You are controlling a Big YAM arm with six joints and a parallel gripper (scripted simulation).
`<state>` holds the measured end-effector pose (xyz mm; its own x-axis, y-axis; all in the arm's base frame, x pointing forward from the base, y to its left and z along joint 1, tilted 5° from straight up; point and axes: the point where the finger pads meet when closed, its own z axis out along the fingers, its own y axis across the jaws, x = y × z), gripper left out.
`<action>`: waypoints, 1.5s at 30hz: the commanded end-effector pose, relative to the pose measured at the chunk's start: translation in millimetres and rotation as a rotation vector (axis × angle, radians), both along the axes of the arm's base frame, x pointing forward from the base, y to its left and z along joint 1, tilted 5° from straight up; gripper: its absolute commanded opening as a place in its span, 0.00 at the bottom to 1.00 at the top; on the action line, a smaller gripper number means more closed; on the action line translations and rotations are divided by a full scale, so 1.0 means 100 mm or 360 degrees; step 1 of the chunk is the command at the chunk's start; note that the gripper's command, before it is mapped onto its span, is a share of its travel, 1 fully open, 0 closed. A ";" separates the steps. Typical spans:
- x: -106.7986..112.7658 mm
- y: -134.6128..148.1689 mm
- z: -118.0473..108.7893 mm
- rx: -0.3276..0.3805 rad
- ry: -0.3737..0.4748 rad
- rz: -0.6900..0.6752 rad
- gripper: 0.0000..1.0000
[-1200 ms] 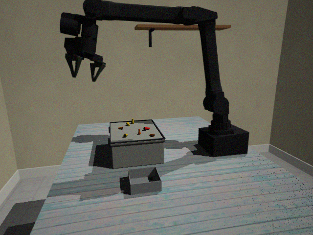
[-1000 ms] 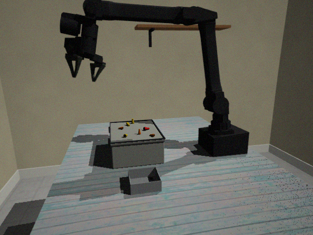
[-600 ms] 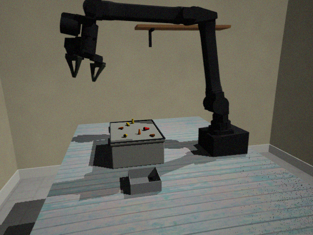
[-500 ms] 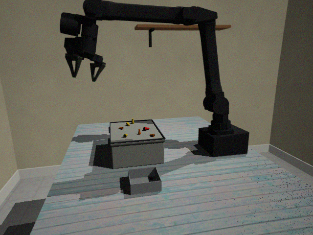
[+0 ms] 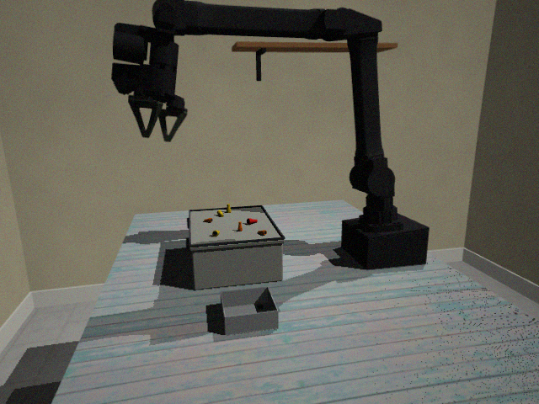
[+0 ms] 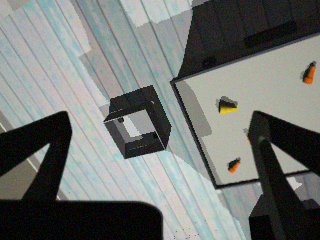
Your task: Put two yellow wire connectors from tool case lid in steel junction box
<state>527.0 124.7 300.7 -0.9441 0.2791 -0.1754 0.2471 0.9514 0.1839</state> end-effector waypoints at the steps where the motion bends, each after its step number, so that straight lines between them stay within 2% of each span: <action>1: -0.16 0.06 0.11 -0.0059 -0.0044 0.0258 1.00; 13: -0.44 0.13 0.01 -0.0202 -0.0057 0.0770 1.00; 15: -0.44 0.13 0.01 -0.0202 -0.0057 0.0770 1.00; 16: -0.50 0.15 -0.01 -0.0231 -0.0060 0.0879 1.00; 30: -0.81 0.20 -0.13 -0.0375 -0.0066 0.1478 1.00; 32: -0.81 0.20 -0.13 -0.0375 -0.0066 0.1478 1.00; 33: -0.87 0.21 -0.15 -0.0400 -0.0066 0.1588 1.00; 45: -1.14 0.23 -0.25 -0.0503 -0.0064 0.2104 1.00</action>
<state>424.6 144.0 267.0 -0.5836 -0.8056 -0.1021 -0.8025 0.5913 -0.0794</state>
